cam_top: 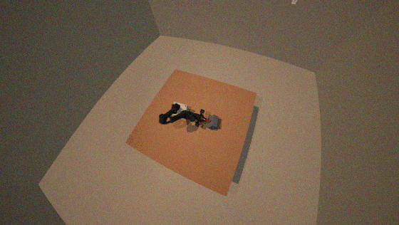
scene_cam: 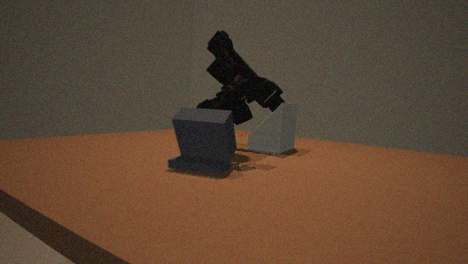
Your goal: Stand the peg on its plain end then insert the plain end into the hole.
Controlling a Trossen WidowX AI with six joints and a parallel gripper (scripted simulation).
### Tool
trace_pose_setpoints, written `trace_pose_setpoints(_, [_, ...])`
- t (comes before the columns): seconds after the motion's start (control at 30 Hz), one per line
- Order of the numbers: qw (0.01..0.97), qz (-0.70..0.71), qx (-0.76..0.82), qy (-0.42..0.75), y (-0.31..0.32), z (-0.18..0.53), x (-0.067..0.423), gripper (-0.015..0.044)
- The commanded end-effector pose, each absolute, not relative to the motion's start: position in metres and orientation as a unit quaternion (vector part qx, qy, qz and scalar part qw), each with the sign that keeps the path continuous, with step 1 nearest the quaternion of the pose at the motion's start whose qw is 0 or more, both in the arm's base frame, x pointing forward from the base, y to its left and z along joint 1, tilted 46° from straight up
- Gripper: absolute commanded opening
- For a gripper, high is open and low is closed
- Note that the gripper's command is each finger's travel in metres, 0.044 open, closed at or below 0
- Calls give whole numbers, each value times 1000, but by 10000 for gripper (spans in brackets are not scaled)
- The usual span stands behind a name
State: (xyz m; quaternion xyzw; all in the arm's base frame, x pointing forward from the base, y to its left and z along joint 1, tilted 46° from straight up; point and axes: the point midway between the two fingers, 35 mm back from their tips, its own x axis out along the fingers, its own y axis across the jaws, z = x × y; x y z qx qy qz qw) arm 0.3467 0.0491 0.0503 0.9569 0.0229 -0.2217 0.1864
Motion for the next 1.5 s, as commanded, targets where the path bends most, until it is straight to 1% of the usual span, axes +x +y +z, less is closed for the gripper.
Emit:
trace_pose_setpoints(0.0, [187, -223, 956, 24, 49, 48, 349, 0])
trace_pose_setpoints(1.47, [187, -222, 957, 24, 49, 35, 374, 0])
